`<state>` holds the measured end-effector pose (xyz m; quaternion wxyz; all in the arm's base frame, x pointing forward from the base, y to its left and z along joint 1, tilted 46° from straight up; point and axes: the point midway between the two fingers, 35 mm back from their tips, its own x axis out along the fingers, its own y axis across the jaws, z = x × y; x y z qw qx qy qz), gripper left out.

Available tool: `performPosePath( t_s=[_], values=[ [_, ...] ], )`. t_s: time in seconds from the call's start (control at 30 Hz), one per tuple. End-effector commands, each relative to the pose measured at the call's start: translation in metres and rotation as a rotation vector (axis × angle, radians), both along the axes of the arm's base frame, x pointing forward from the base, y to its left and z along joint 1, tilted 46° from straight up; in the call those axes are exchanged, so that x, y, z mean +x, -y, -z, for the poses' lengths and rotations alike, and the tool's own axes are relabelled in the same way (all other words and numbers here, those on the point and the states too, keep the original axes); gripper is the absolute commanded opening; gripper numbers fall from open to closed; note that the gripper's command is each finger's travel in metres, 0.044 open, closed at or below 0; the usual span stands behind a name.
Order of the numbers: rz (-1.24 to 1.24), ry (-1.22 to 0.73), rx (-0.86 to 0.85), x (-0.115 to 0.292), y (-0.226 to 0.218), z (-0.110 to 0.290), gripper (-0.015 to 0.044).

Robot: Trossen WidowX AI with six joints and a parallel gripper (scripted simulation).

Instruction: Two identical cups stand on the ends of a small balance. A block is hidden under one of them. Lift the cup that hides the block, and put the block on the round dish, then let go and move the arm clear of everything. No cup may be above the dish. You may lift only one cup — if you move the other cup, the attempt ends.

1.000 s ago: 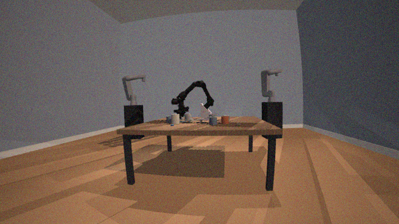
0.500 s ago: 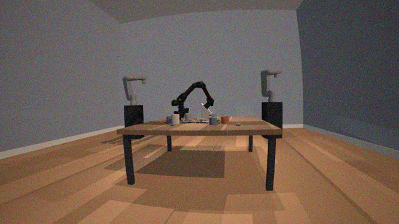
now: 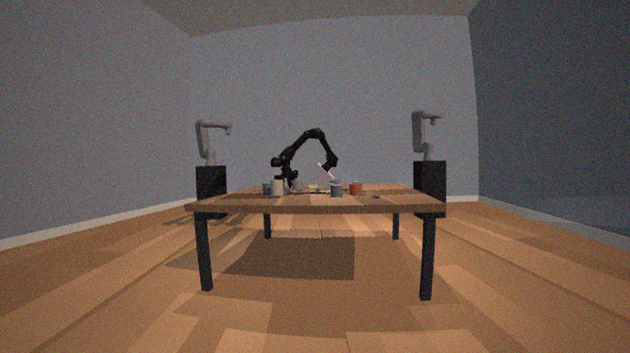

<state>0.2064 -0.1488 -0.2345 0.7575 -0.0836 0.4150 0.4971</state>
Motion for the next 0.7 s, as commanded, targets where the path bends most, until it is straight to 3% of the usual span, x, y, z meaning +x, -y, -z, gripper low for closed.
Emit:
performPosePath(
  t_s=[0.0, 0.1, 0.3, 0.43, 0.67],
  values=[
    [0.000, 0.000, 0.000, -0.002, 0.009, -0.009, 0.0440],
    [0.001, -0.006, 0.006, -0.011, 0.037, -0.038, 0.0440],
    [0.002, -0.006, 0.006, -0.012, 0.040, -0.042, 0.0440],
    [0.013, -0.004, 0.001, -0.021, 0.069, -0.071, 0.0440],
    [0.014, -0.004, 0.001, -0.022, 0.070, -0.073, 0.0440]
  ],
)
